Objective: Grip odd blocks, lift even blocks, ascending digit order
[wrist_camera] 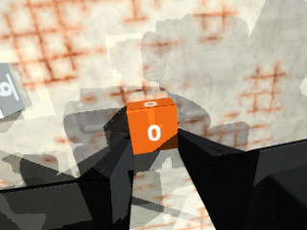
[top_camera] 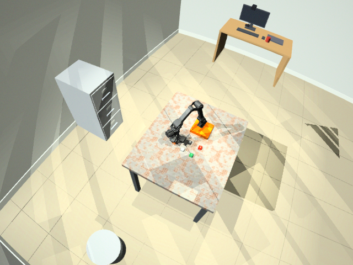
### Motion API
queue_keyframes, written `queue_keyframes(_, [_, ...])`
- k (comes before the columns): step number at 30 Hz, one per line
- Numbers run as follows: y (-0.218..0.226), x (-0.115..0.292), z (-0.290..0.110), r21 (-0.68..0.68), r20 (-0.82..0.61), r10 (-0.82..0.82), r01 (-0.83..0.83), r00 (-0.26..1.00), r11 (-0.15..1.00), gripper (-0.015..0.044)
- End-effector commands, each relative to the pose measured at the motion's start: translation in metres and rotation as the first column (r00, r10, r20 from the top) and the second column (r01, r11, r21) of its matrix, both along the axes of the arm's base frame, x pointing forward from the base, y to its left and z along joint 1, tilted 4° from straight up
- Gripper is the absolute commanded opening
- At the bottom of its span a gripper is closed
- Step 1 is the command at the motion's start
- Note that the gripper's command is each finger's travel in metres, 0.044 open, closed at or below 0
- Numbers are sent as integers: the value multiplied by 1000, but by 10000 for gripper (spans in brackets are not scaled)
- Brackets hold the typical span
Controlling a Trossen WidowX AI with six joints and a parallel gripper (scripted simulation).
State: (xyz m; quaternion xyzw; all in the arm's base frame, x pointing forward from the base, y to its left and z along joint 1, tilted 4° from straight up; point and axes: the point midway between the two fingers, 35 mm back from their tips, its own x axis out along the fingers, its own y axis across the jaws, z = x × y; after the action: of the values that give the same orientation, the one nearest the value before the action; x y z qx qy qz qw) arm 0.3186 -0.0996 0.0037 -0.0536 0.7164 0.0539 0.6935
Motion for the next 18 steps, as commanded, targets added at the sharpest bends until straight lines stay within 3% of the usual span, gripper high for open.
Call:
queue_keyframes(1, [0,0,4,-1,-1,3,-3,1000,1000,120])
queue_keyframes(18, [0,0,15,-1,-1,3,-3,1000,1000,120])
